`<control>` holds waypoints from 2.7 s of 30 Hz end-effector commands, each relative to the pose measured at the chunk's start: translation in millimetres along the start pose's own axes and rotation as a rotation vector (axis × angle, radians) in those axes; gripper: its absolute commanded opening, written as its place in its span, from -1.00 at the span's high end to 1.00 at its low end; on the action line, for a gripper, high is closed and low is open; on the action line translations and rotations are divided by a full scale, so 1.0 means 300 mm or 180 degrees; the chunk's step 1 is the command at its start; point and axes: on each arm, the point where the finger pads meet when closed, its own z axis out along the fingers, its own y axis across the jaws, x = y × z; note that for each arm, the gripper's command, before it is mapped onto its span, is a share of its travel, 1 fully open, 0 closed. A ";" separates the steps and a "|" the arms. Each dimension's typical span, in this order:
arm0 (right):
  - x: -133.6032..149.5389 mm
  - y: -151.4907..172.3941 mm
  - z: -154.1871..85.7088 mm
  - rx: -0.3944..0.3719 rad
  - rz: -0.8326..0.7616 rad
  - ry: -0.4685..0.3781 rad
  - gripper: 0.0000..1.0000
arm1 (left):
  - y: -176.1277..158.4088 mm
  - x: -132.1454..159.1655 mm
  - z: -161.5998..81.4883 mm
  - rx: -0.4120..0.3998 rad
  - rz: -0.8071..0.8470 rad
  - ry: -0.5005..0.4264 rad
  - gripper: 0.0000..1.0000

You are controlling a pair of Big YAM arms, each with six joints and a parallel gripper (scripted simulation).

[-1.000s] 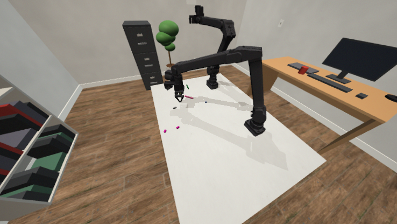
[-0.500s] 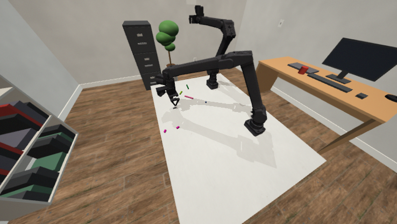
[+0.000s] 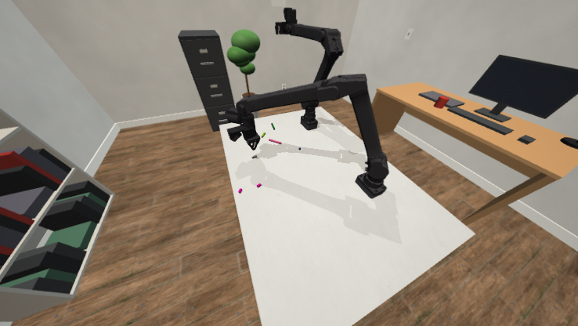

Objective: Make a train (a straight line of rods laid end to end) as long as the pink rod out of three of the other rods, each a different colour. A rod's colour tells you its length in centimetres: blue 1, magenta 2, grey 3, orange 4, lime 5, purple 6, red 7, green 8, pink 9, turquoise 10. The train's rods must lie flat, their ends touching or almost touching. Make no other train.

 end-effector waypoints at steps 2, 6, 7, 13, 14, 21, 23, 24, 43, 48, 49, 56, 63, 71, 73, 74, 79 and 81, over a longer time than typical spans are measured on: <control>-0.041 -0.012 -0.024 0.0011 0.0030 -0.0112 -1.00 | -0.049 -0.040 -0.072 0.0134 -0.0052 -0.0121 0.53; -0.041 -0.012 -0.024 0.0011 0.0030 -0.0112 -1.00 | -0.049 -0.040 -0.072 0.0134 -0.0052 -0.0121 0.53; -0.041 -0.012 -0.024 0.0011 0.0030 -0.0112 -1.00 | -0.049 -0.040 -0.072 0.0134 -0.0052 -0.0121 0.53; -0.041 -0.012 -0.024 0.0011 0.0030 -0.0112 -1.00 | -0.049 -0.040 -0.072 0.0134 -0.0052 -0.0121 0.53; -0.041 -0.012 -0.024 0.0011 0.0030 -0.0112 -1.00 | -0.049 -0.040 -0.072 0.0134 -0.0052 -0.0121 0.53; -0.041 -0.012 -0.024 0.0011 0.0030 -0.0112 -1.00 | -0.049 -0.040 -0.072 0.0134 -0.0052 -0.0121 0.53; -0.041 -0.012 -0.024 0.0011 0.0030 -0.0112 -1.00 | -0.049 -0.040 -0.072 0.0134 -0.0052 -0.0120 0.53; -0.041 -0.012 -0.024 0.0011 0.0030 -0.0112 -1.00 | -0.048 -0.040 -0.070 0.0133 -0.0052 -0.0120 0.53; -0.041 -0.012 -0.024 0.0011 0.0030 -0.0112 -1.00 | -0.016 -0.008 0.052 0.0009 -0.0051 -0.0013 0.53; -0.041 -0.012 -0.024 0.0011 0.0030 -0.0112 -1.00 | -0.030 -0.018 0.058 0.0039 -0.0049 -0.0039 0.53; -0.041 -0.012 -0.024 0.0011 0.0030 -0.0112 -1.00 | -0.022 -0.010 0.073 0.0018 -0.0048 -0.0020 0.53; -0.041 -0.012 -0.024 0.0011 0.0030 -0.0112 -1.00 | -0.031 -0.014 0.102 0.0033 -0.0045 -0.0033 0.53; -0.041 -0.012 -0.024 0.0011 0.0030 -0.0112 -1.00 | -0.056 -0.034 0.094 0.0096 -0.0042 -0.0087 0.53; -0.041 -0.012 -0.024 0.0011 0.0030 -0.0112 -1.00 | -0.024 -0.002 0.177 0.0003 -0.0039 -0.0008 0.53; -0.041 -0.012 -0.024 0.0011 0.0030 -0.0112 -1.00 | -0.029 -0.005 0.174 0.0009 -0.0038 -0.0013 0.53; -0.041 -0.012 -0.024 0.0011 0.0030 -0.0112 -1.00 | -0.029 -0.005 0.180 0.0013 -0.0038 -0.0017 0.53; -0.041 -0.012 -0.024 0.0011 0.0030 -0.0112 -1.00 | -0.054 -0.026 0.125 0.0082 -0.0038 -0.0076 0.53; -0.041 -0.012 -0.024 0.0011 0.0030 -0.0112 -1.00 | -0.052 -0.025 0.143 0.0076 -0.0038 -0.0070 0.53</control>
